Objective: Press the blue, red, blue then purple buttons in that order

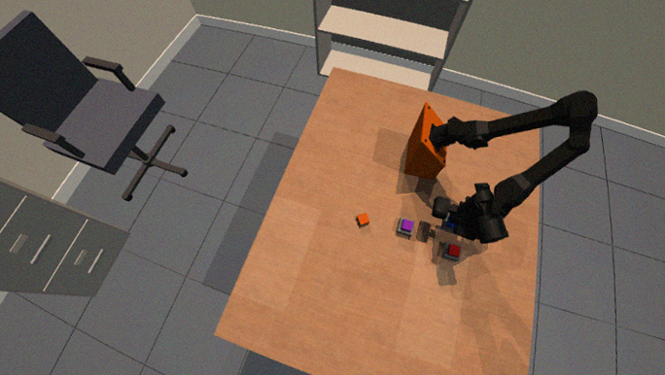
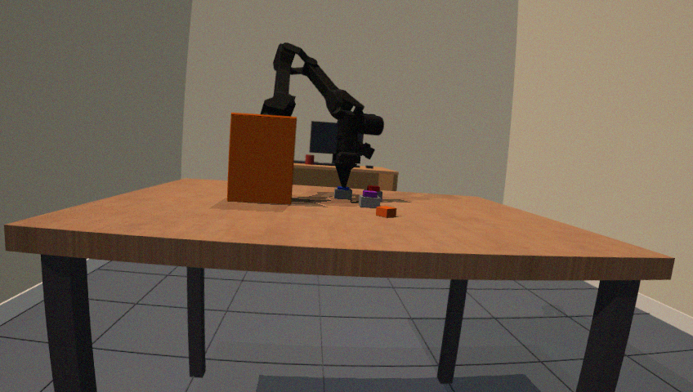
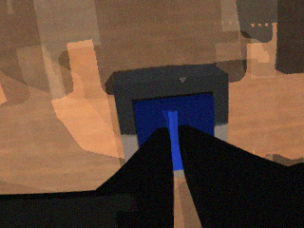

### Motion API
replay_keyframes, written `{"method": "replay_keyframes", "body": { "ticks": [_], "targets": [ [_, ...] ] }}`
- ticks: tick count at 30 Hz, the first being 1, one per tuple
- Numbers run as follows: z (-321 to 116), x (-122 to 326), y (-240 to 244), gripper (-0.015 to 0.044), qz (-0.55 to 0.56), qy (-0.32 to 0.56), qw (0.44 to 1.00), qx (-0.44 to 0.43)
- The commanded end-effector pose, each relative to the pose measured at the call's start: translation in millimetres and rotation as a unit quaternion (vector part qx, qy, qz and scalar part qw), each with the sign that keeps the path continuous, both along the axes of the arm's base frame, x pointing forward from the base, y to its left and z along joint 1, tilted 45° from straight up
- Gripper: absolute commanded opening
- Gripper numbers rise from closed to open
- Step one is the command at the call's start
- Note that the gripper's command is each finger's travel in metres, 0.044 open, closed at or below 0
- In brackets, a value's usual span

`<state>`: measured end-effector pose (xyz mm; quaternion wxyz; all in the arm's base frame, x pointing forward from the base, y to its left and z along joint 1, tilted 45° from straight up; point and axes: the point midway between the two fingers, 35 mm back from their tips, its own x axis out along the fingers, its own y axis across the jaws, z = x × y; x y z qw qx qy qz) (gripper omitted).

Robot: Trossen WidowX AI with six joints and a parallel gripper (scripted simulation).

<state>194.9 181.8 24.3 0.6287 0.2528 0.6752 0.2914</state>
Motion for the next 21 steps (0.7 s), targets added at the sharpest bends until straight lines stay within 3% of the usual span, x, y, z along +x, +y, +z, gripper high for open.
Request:
{"method": "replay_keyframes", "body": {
  "ticks": [1,21],
  "targets": [
    [-1.9,-1.2,0.2,0.0020,-0.002,0.003,1.000,-0.002],
    [21.9,2.1,-23.9,0.0020,-0.002,0.002,1.000,-0.003]
  ]
}}
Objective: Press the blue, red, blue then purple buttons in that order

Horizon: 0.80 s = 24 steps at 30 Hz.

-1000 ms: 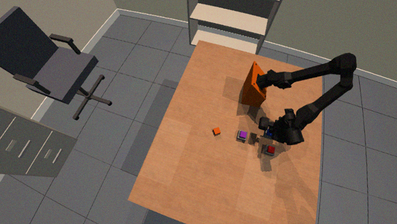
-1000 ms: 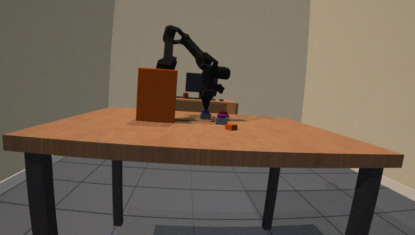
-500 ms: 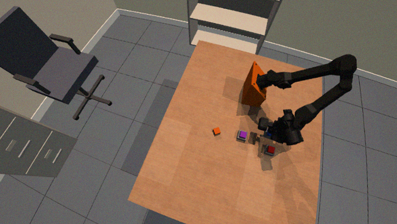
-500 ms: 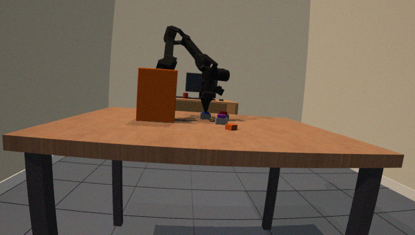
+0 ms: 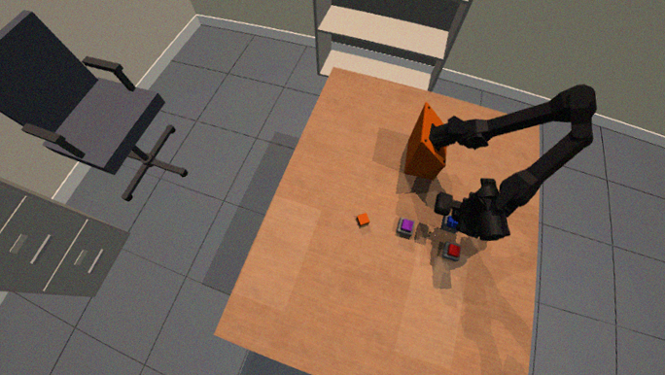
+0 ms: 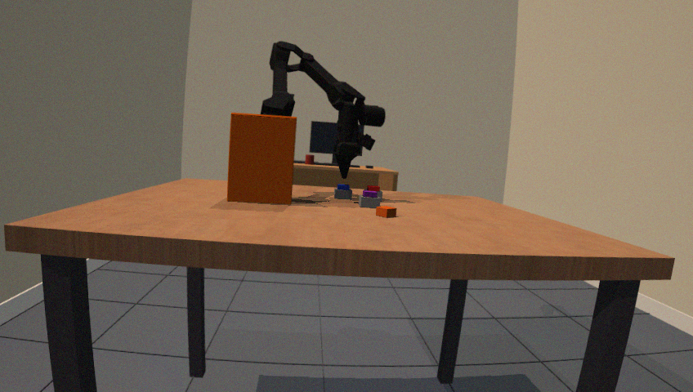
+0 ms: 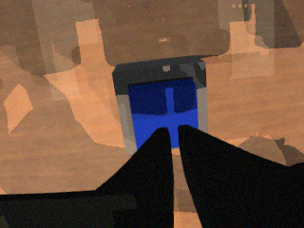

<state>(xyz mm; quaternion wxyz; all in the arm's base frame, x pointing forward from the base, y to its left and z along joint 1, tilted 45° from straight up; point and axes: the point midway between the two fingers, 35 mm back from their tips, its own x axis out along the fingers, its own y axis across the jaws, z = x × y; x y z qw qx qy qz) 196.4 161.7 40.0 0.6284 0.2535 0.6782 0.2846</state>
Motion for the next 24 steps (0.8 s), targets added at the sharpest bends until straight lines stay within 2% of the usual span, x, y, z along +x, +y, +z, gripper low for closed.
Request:
{"method": "replay_keyframes", "body": {
  "ticks": [1,7,14,22,24],
  "targets": [
    [7.4,1.1,-5.2,0.0020,0.002,-0.002,1.000,0.002],
    [47.9,6.3,-46.2,0.0020,0.002,-0.002,1.000,0.000],
    [49.9,7.9,-47.2,0.0020,0.002,-0.002,1.000,0.000],
    [59.7,88.5,-29.9,0.0020,0.002,-0.005,1.000,0.001],
    [59.6,95.5,-28.0,0.0020,0.002,-0.005,1.000,0.001]
  ]
}}
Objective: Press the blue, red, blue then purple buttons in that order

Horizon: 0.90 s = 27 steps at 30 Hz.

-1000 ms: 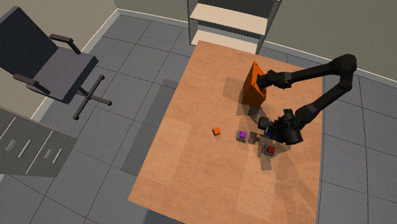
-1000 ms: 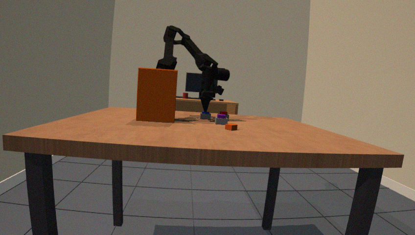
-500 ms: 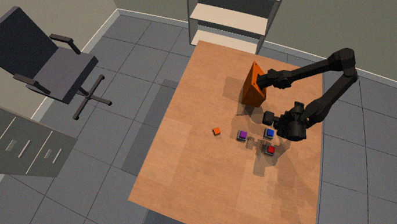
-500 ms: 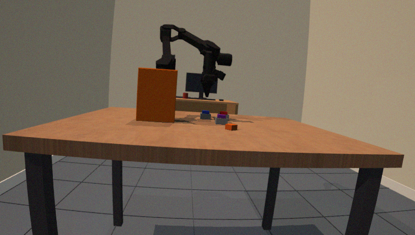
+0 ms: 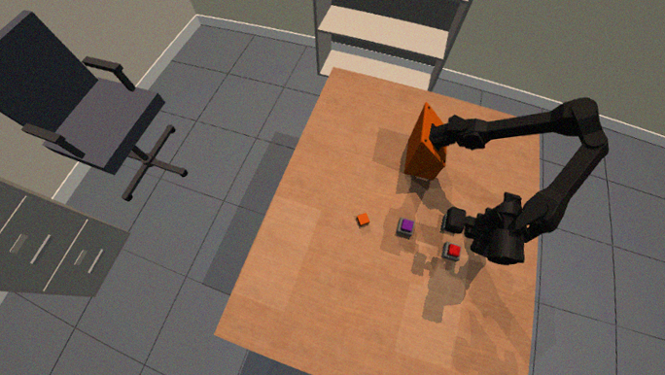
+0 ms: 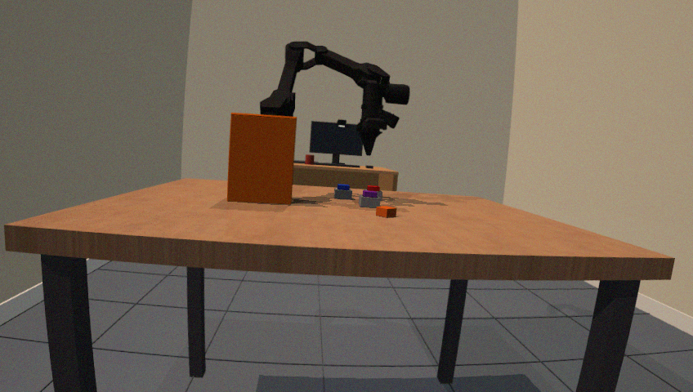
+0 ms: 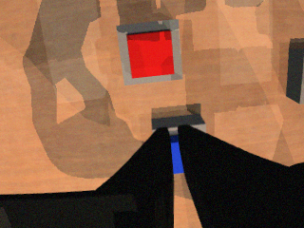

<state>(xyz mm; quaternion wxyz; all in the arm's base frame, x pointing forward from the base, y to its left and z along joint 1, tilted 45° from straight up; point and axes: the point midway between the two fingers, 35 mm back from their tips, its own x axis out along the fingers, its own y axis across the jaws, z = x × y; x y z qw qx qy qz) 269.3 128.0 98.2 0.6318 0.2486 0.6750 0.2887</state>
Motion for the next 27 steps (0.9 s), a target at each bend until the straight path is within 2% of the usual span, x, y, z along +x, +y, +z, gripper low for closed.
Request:
{"method": "replay_keyframes", "body": {
  "ticks": [1,6,11,27],
  "targets": [
    [1.4,22.6,5.8,0.0020,-0.002,0.002,1.000,0.001],
    [-0.5,22.7,7.5,0.0020,-0.002,0.002,1.000,0.001],
    [-40.0,18.0,47.6,0.0020,-0.002,0.002,1.000,0.003],
    [-52.5,16.7,60.3,0.0020,-0.002,0.002,1.000,0.003]
  ]
}}
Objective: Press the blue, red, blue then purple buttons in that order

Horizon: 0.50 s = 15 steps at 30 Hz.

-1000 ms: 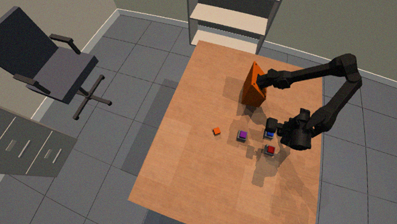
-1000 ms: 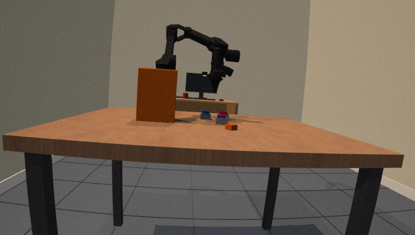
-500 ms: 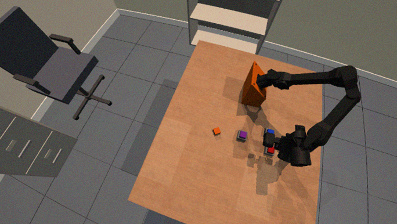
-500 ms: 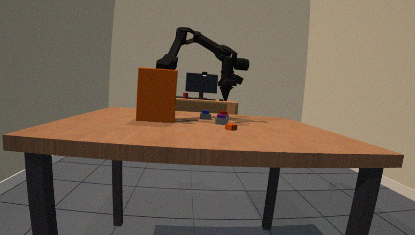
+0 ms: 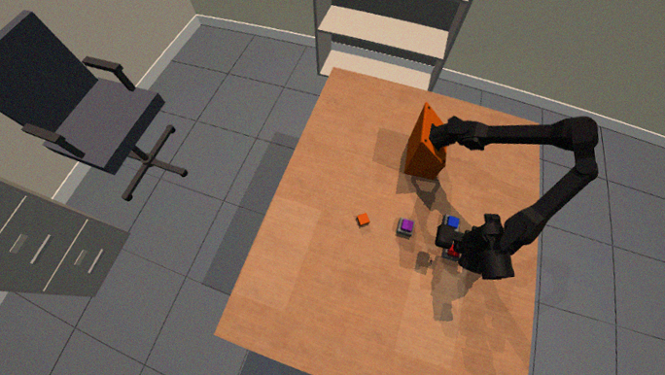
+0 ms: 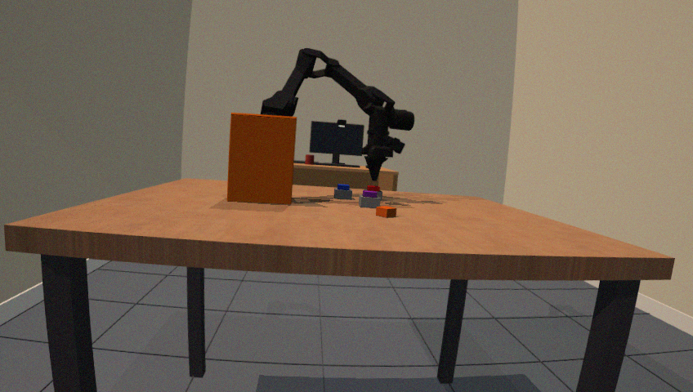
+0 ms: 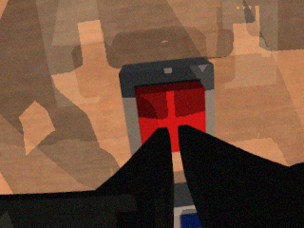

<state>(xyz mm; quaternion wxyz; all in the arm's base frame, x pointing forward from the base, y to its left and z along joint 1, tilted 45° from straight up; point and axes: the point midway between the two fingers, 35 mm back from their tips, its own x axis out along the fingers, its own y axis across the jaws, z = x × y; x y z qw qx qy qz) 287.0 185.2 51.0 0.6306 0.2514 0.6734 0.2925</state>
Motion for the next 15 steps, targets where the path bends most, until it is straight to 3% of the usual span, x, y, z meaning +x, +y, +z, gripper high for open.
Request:
{"method": "replay_keyframes", "body": {
  "ticks": [1,15],
  "targets": [
    [-6.5,-1.2,4.2,0.0020,-0.002,0.002,1.000,-0.002],
    [-18.1,-3.2,16.2,0.0020,-0.002,0.003,1.000,-0.001]
  ]
}}
